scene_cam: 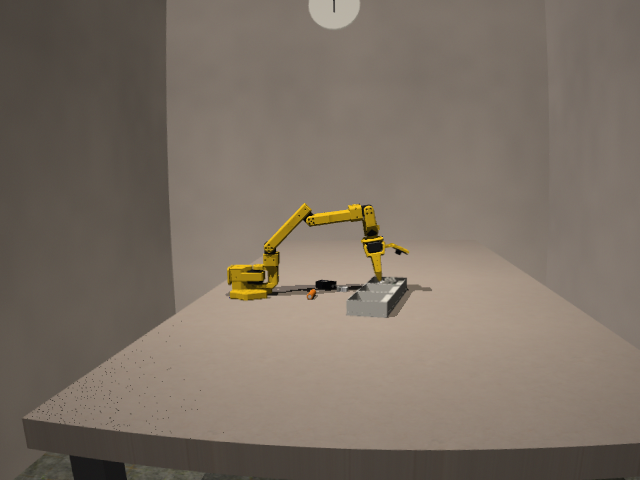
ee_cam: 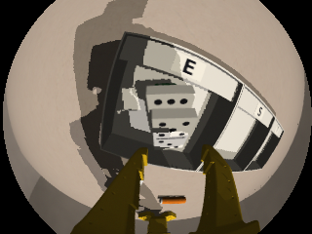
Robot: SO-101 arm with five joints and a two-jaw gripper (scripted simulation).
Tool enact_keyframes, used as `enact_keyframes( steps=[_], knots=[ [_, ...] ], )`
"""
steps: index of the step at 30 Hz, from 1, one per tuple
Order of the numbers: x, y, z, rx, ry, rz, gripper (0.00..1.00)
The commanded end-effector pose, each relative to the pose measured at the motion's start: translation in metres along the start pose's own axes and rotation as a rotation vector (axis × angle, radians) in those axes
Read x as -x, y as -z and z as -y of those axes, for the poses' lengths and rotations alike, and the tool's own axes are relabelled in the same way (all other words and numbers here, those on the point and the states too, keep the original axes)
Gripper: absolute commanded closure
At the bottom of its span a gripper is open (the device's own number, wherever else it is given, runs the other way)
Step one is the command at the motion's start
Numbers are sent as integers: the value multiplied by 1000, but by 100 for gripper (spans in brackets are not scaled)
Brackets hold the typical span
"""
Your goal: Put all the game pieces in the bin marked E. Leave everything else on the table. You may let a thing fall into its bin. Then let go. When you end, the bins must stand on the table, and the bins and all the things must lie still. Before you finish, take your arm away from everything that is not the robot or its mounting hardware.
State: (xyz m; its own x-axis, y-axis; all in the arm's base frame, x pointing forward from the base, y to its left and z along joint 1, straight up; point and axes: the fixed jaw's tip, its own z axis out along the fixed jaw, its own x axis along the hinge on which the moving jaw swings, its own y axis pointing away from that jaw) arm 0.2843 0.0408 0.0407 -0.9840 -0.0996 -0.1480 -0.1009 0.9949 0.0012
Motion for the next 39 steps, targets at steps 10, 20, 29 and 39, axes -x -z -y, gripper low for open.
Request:
enact_keyframes(
  steps=[10, 20, 29, 39],
  knots=[
    [23, 47, -2, 7, -4, 195, 77],
    [23, 47, -2, 7, -4, 196, 77],
    [23, 47, -2, 7, -4, 196, 77],
    [20, 52, 0, 5, -8, 194, 77]
  ],
)
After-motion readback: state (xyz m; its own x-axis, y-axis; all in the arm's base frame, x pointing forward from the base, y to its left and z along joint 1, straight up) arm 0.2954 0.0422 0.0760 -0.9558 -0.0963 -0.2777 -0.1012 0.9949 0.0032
